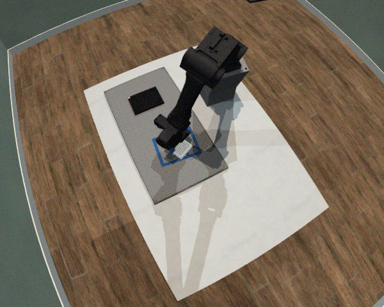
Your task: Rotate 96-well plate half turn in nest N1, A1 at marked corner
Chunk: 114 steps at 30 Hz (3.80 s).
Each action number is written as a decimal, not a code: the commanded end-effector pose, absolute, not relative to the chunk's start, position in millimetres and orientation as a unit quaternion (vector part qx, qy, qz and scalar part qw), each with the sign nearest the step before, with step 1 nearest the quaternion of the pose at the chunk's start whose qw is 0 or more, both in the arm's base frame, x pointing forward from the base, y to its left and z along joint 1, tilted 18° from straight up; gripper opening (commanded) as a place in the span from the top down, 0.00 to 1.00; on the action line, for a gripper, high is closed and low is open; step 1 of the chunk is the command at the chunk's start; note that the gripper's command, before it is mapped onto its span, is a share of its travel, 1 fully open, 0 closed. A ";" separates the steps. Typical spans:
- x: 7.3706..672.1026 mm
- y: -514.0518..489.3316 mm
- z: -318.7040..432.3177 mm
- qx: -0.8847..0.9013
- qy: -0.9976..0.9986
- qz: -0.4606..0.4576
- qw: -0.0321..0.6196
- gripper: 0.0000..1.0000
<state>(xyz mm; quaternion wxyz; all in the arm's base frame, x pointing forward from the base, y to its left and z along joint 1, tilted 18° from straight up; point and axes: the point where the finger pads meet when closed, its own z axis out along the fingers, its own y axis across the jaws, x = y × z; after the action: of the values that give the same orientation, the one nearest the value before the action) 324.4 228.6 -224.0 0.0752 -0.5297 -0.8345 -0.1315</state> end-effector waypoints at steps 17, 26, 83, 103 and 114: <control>337.9 235.0 -211.8 -0.529 -0.833 -0.149 0.063 0.00; 337.9 235.0 -211.8 -0.529 -0.833 -0.149 0.063 0.00; 331.7 213.2 -175.4 -0.531 -0.833 -0.139 0.068 0.00; 329.3 208.3 -137.3 -0.526 -0.836 -0.141 0.068 0.00; 331.3 207.1 -142.6 -0.530 -0.834 -0.140 0.068 0.00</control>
<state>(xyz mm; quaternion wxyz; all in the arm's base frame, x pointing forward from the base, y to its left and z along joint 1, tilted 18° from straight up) 325.9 205.7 -147.2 0.0723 -0.5305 -0.8339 -0.1340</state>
